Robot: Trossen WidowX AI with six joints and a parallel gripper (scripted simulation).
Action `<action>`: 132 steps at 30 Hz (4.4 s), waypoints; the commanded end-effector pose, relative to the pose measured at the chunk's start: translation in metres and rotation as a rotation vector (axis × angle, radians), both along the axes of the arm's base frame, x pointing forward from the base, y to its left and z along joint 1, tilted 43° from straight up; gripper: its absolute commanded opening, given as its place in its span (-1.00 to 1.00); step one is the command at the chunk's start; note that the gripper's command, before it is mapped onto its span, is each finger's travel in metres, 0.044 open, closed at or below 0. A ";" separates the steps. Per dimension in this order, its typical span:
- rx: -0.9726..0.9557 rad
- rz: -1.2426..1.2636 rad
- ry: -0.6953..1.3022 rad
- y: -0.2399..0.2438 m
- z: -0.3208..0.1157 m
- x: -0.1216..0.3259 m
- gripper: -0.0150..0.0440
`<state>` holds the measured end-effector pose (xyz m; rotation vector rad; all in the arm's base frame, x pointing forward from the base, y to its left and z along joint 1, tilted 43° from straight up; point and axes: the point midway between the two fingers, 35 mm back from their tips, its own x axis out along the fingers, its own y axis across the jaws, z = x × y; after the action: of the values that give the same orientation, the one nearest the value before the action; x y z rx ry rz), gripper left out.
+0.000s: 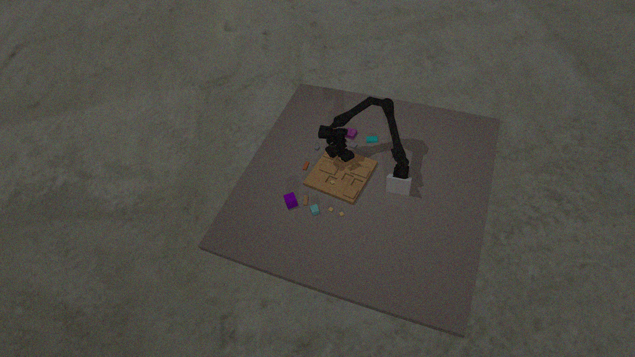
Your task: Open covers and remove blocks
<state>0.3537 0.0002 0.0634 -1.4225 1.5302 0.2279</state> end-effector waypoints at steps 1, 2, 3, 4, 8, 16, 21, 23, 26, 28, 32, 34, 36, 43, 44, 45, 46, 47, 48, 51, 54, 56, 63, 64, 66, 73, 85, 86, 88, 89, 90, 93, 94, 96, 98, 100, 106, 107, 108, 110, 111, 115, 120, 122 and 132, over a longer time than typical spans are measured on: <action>-0.006 0.000 0.006 -0.004 -0.003 0.000 0.00; -0.006 0.000 0.006 -0.004 -0.004 0.000 0.00; -0.006 0.000 0.006 -0.005 -0.004 0.000 0.00; -0.006 0.000 0.006 -0.006 -0.005 0.000 0.00; -0.007 0.000 0.006 -0.008 -0.008 0.001 0.00; 0.000 0.000 -0.001 -0.006 -0.006 0.002 -0.03; 0.000 0.000 -0.001 -0.006 -0.006 0.002 -0.14; 0.000 0.000 -0.001 -0.006 -0.006 0.002 -0.19; 0.000 0.000 -0.001 -0.006 -0.006 0.002 -0.22; 0.000 0.000 -0.001 -0.006 -0.006 0.002 -0.22; 0.000 0.000 -0.001 -0.005 -0.005 0.002 -0.22; 0.000 0.000 0.000 -0.003 -0.003 0.001 -0.22; 0.000 0.000 0.000 -0.001 -0.002 0.001 -0.22; -0.001 0.000 0.002 0.005 0.005 -0.001 -0.22; -0.001 0.000 0.002 0.006 0.006 -0.001 -0.22; -0.001 0.000 0.002 0.007 0.007 -0.001 -0.22; -0.001 0.000 0.003 0.008 0.008 -0.001 -0.22; -0.001 0.000 0.003 0.008 0.009 -0.002 -0.22; -0.001 0.000 0.003 0.009 0.009 -0.002 -0.22; -0.001 0.000 0.004 0.012 0.012 -0.003 -0.22; -0.002 0.000 0.005 0.014 0.015 -0.004 -0.22; -0.002 0.000 0.005 0.016 0.017 -0.004 -0.22; -0.004 0.000 0.006 0.022 0.024 -0.007 -0.22; -0.004 0.000 0.007 0.023 0.025 -0.007 -0.22; -0.004 0.000 0.007 0.024 0.026 -0.008 -0.22; -0.003 0.001 0.008 0.034 0.036 -0.009 -0.22; -0.002 0.001 0.008 0.054 0.059 -0.015 -0.22; -0.002 0.001 0.009 0.055 0.061 -0.016 -0.22; -0.002 0.001 0.009 0.055 0.062 -0.016 -0.22; -0.002 0.001 0.009 0.054 0.063 -0.017 -0.22; -0.002 0.001 0.009 0.052 0.065 -0.018 -0.22; -0.001 0.001 0.010 0.043 0.072 -0.023 -0.22; -0.001 0.001 0.010 0.041 0.075 -0.025 -0.22; 0.000 0.001 0.010 0.035 0.079 -0.028 -0.22; 0.000 0.001 0.011 0.030 0.084 -0.032 -0.22; 0.001 0.001 0.011 0.024 0.088 -0.036 -0.22; 0.001 0.001 0.012 0.008 0.100 -0.049 -0.22; 0.001 0.001 0.012 0.006 0.102 -0.051 -0.22; 0.001 0.001 0.012 0.003 0.103 -0.053 -0.22; 0.001 0.001 0.013 -0.002 0.107 -0.058 -0.22; 0.001 0.001 0.013 -0.005 0.109 -0.060 -0.22; 0.000 0.001 0.013 -0.015 0.115 -0.070 -0.22; -0.002 0.001 0.013 -0.027 0.123 -0.084 -0.22; -0.003 0.001 0.013 -0.032 0.125 -0.089 -0.22; -0.009 0.001 0.013 -0.054 0.135 -0.118 -0.22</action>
<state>0.2491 -0.0438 0.1962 -1.4238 1.5335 0.2327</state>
